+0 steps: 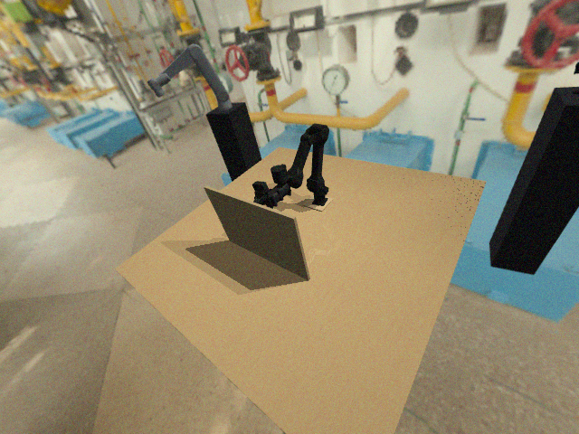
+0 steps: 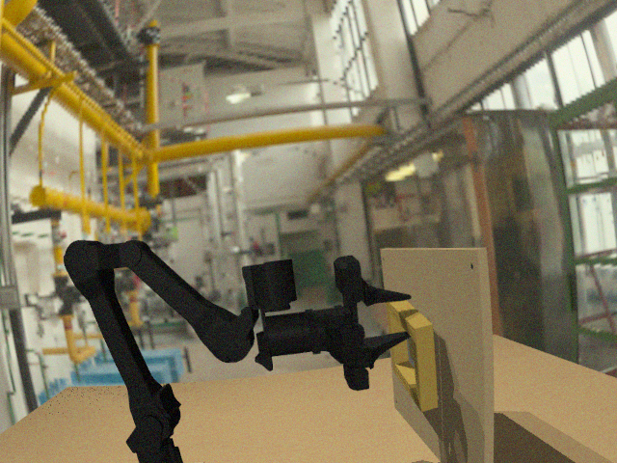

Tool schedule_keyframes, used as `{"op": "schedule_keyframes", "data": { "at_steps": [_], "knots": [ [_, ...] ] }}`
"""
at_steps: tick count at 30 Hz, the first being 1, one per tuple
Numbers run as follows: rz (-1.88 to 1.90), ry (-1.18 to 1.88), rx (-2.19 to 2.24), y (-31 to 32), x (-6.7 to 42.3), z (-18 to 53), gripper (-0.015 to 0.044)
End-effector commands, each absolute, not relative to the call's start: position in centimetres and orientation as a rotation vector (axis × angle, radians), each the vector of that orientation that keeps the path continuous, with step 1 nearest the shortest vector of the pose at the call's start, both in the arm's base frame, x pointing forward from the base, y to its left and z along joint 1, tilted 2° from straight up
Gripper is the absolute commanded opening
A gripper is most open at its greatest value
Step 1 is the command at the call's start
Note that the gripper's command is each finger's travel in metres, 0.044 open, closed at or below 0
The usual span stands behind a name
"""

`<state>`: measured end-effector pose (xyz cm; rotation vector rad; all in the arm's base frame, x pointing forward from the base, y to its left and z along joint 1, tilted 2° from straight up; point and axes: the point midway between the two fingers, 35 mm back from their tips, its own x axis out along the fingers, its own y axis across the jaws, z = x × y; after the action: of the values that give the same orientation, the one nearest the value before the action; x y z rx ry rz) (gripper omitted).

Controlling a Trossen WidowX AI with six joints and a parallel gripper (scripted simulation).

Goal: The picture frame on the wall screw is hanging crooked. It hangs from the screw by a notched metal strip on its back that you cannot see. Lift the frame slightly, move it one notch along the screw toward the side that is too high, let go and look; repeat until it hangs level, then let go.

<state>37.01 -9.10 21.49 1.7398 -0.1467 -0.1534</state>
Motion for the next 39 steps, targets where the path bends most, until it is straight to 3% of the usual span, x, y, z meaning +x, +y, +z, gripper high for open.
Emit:
{"op": "schedule_keyframes", "data": {
  "at_steps": [1,29,32,39],
  "knots": [
    [-0.155,-0.151,1.739,-9.18,37.02,21.54,0.0253],
    [-0.155,-0.151,1.739,-9.18,37.02,21.54,0.0067],
    [-0.155,-0.151,1.739,-9.18,37.02,21.54,0.0000],
    [-0.155,-0.151,1.739,-9.15,37.01,21.57,0.0000]
  ]
}}
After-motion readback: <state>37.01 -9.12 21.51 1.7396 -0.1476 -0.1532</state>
